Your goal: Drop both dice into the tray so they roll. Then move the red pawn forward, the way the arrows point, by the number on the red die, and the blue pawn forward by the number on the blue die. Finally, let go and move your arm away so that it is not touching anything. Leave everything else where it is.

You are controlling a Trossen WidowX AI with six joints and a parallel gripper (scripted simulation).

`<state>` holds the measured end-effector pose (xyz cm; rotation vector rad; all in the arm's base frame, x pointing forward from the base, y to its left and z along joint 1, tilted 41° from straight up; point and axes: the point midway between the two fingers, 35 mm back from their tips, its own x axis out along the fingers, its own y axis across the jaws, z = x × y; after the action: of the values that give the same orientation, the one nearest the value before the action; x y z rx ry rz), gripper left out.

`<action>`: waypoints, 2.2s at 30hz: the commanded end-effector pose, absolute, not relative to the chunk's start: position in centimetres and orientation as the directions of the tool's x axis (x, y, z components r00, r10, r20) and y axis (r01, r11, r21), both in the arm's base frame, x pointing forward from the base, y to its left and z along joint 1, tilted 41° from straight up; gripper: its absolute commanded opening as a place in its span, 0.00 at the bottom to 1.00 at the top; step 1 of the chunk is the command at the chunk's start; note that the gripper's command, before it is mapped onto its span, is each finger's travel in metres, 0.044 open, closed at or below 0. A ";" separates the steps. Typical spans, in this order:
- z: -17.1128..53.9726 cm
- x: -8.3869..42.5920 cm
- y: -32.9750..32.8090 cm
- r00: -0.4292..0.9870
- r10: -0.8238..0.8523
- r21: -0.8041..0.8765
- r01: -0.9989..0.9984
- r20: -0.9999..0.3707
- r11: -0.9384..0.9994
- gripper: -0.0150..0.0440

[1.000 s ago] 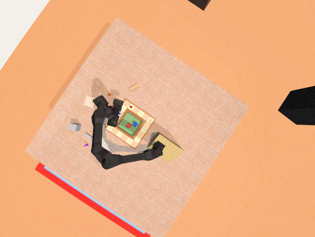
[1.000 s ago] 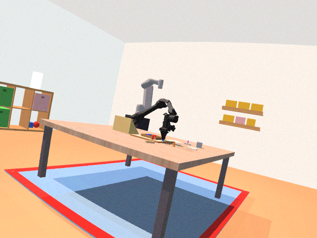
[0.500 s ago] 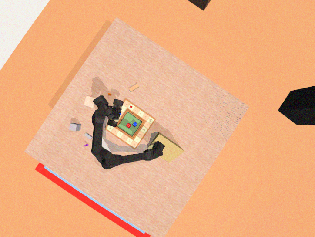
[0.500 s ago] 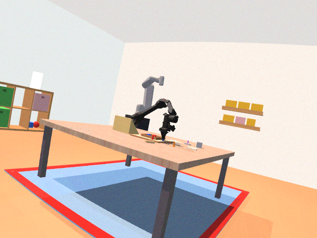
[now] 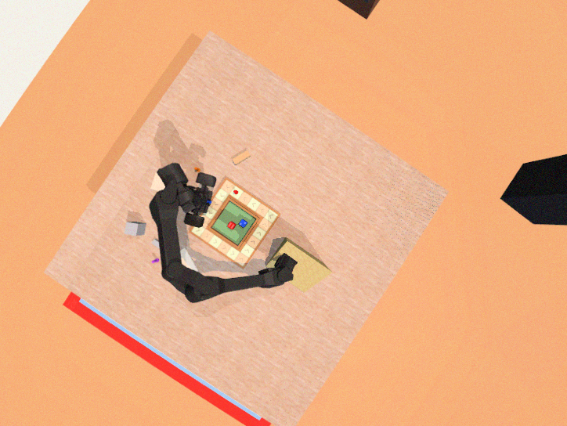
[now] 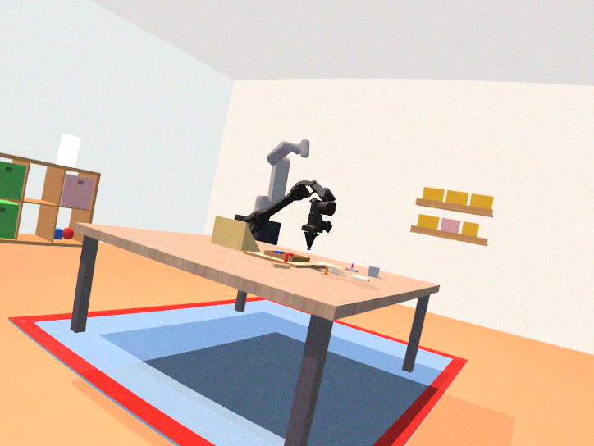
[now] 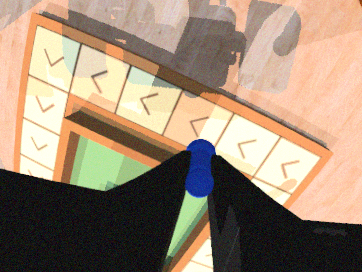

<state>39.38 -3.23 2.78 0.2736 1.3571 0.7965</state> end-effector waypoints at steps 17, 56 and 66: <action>7.6 39.1 -4.4 0.004 0.642 0.599 -0.353 -0.767 0.718 0.25; 4.1 38.4 7.7 0.004 0.653 0.609 -0.355 -0.758 0.709 0.25; 4.1 38.5 7.8 0.007 0.649 0.604 -0.361 -0.760 0.711 0.52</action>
<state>38.46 7.83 4.03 0.2671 1.3488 0.8038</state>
